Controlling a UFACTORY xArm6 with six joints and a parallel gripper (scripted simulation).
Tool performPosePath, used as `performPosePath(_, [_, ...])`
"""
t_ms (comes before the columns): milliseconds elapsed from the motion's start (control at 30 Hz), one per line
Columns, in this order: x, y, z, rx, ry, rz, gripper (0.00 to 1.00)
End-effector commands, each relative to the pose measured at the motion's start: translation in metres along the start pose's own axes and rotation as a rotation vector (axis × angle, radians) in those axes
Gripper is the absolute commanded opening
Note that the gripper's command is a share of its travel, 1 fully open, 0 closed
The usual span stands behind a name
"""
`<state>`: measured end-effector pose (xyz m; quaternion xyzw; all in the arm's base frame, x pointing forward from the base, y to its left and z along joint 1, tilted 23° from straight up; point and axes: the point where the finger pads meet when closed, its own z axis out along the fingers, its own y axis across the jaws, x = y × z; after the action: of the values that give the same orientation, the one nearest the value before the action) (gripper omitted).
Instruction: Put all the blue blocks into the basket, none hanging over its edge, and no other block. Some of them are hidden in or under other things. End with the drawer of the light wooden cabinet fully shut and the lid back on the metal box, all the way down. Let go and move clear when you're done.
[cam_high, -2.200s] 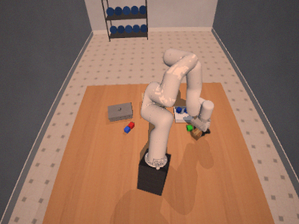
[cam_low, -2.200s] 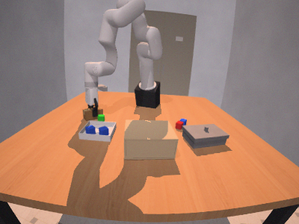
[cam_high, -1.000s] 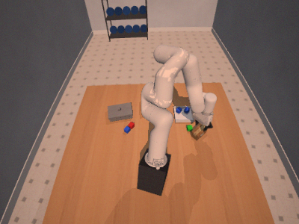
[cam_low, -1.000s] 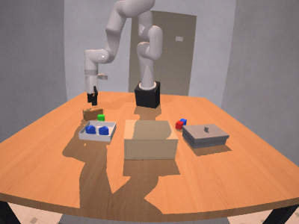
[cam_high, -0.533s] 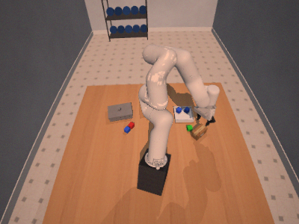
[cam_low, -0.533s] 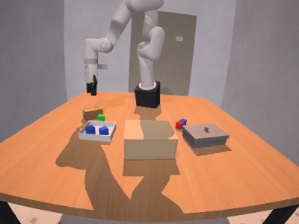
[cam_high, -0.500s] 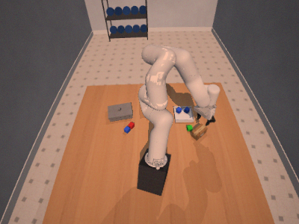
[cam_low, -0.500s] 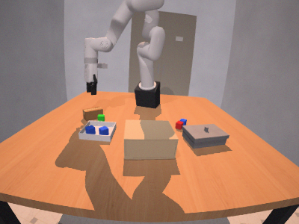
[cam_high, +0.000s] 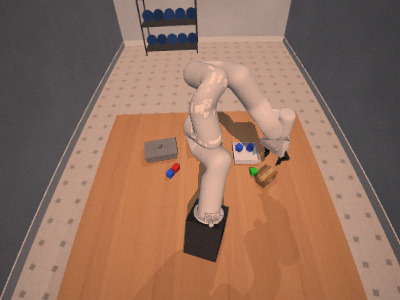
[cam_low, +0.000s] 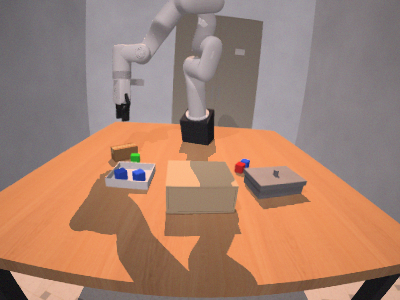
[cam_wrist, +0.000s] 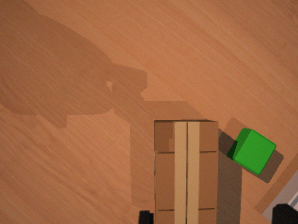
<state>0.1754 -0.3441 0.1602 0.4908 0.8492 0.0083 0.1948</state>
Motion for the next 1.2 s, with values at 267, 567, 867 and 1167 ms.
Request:
performPosePath(267, [0.0, 0.002, -0.002, 0.001, -0.003, 0.013, 0.73])
performPosePath(567, [0.011, 0.012, -0.001, 0.0, -0.003, 0.093, 0.73])
performPosePath(867, [0.028, 0.028, -0.001, 0.0, -0.003, 0.222, 0.73])
performPosePath(1167, [0.06, 0.059, -0.001, 0.0, -0.003, 0.466, 0.73])
